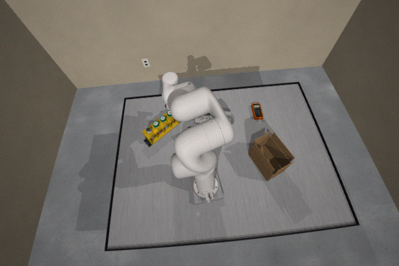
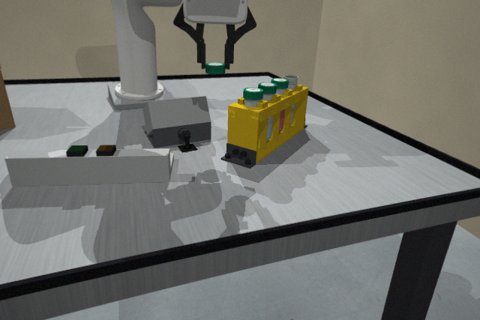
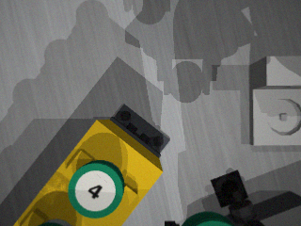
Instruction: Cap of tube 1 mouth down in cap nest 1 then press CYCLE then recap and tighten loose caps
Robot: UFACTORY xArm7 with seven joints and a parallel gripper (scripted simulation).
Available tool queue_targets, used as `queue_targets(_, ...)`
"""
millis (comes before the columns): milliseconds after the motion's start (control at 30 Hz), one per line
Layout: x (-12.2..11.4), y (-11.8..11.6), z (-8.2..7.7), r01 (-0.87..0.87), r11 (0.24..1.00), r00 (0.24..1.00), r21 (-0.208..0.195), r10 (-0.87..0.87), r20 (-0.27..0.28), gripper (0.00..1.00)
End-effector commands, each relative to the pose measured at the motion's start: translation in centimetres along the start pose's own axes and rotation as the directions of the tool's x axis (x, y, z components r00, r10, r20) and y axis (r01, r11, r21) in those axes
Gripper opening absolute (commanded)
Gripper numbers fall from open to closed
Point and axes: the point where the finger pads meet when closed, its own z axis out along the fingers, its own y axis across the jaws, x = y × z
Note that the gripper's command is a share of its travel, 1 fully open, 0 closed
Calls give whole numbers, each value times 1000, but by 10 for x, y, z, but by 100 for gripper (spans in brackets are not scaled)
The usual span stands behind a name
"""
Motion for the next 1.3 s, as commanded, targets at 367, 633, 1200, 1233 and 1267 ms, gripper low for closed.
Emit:
queue_targets(367, 60, 92, -1, 1, 1000, 1000, 4, -1, -2, 0)
queue_targets(633, 69, 105, -1, 1, 1000, 1000, 4, -1, -2, 0)
queue_targets(1200, 69, 105, 49, 1, 1000, 1000, 4, -1, -2, 0)
queue_targets(1233, 69, 105, 54, 1, 1000, 1000, 4, -1, -2, 0)
queue_targets(1267, 69, 105, 59, 1, 1000, 1000, 4, -1, -2, 0)
